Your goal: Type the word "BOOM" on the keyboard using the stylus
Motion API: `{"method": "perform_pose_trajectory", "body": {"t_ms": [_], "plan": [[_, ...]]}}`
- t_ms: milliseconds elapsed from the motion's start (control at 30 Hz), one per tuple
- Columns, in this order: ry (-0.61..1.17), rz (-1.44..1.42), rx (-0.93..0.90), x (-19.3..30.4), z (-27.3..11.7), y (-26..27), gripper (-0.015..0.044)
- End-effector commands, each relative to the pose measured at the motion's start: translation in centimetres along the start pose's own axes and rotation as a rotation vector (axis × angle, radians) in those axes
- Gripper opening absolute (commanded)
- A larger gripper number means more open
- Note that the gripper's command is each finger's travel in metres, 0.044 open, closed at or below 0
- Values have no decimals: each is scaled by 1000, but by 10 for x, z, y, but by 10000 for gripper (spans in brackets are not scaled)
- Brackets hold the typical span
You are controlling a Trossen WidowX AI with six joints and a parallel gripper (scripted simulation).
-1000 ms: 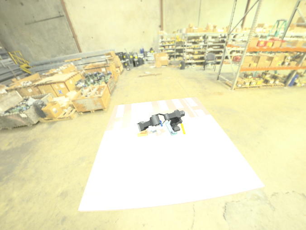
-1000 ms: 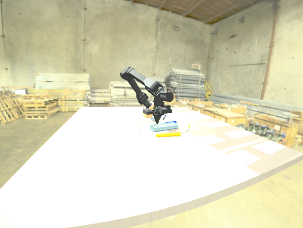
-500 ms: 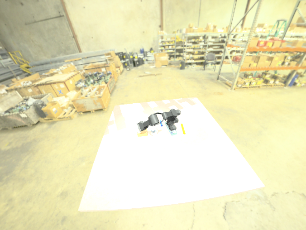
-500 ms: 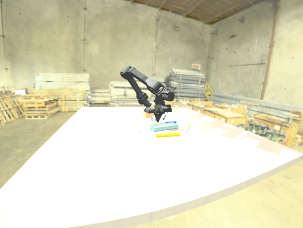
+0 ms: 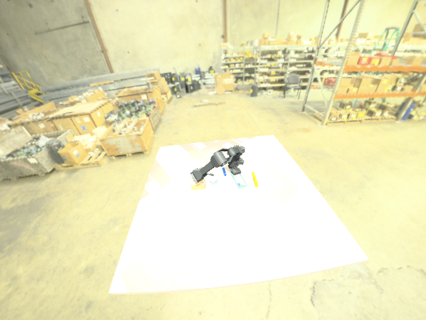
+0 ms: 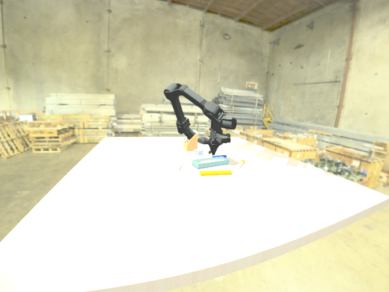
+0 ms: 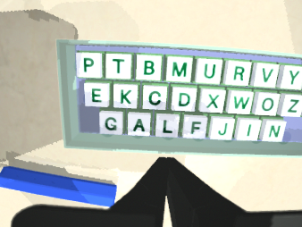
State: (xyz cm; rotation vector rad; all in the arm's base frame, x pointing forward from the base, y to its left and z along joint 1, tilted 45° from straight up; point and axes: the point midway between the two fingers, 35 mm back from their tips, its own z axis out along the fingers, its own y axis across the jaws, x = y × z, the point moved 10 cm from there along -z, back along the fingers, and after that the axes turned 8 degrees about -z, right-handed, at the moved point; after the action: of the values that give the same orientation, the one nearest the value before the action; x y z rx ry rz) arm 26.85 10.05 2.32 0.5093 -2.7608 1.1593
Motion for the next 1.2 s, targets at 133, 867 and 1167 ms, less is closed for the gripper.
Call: {"method": "perform_pose_trajectory", "body": {"t_ms": [133, 867, 1167], "plan": [[-7, 19, -4, -2, -1, 3, 0], [-14, 16, -4, -3, -57, 3, 79], [-14, 16, -4, -3, -57, 3, 0]]}}
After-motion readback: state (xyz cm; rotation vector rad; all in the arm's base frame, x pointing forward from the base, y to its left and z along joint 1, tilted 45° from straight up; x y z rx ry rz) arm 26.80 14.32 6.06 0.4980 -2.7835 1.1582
